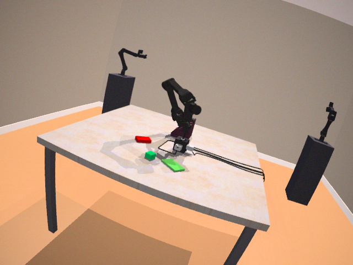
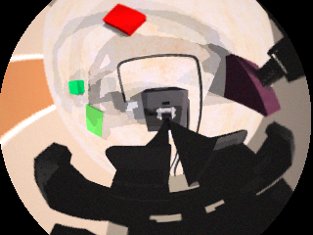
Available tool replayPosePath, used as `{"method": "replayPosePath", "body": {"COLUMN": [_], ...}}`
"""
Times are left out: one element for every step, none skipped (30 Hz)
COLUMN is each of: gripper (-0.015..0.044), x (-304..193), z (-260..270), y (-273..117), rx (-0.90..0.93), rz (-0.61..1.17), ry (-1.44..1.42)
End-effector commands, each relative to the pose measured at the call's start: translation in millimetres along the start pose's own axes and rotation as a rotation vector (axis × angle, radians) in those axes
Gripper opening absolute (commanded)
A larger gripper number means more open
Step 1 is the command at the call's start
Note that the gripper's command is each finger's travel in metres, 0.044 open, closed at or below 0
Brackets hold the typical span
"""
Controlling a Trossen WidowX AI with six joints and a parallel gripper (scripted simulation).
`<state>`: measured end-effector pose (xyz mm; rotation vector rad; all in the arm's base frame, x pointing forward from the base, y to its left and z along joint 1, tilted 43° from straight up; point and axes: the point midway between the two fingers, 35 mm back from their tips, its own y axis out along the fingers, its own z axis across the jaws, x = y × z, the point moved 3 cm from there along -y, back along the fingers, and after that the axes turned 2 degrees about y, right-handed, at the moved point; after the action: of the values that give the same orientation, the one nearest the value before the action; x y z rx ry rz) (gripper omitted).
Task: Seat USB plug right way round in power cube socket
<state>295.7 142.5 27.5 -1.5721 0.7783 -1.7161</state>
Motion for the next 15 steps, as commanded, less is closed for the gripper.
{"method": "replayPosePath", "body": {"gripper": [0.0000,0.0000,0.0000,0.0000,0.0000,0.0000,0.0000,0.0000,0.0000,0.0000,0.0026,0.0053,0.0079,0.0095,0.0095], "x": [1.8,1.8,1.8,1.8,1.8,1.8,1.8,1.8,1.8,1.8,0.0,0.0,0.0,0.0,0.0], "z": [-0.6,-0.6,-0.6,-0.6,-0.6,-0.6,-0.6,-0.6,-0.6,-0.6,0.0,0.0,0.0,0.0,0.0], "y": [3.4,3.4,3.4,3.4,3.4,3.4,3.4,3.4,3.4,3.4,0.0,0.0,0.0,0.0,0.0], "rx": [-0.004,-0.004,-0.004,-0.004,-0.004,-0.004,-0.004,-0.004,-0.004,-0.004,0.000,0.000,0.000,0.000,0.000], "rz": [-0.008,-0.008,-0.008,-0.008,-0.008,-0.008,-0.008,-0.008,-0.008,-0.008,0.000,0.000,0.000,0.000,0.000], "ry": [-0.004,-0.004,-0.004,-0.004,-0.004,-0.004,-0.004,-0.004,-0.004,-0.004,0.000,0.000,0.000,0.000,0.000]}}
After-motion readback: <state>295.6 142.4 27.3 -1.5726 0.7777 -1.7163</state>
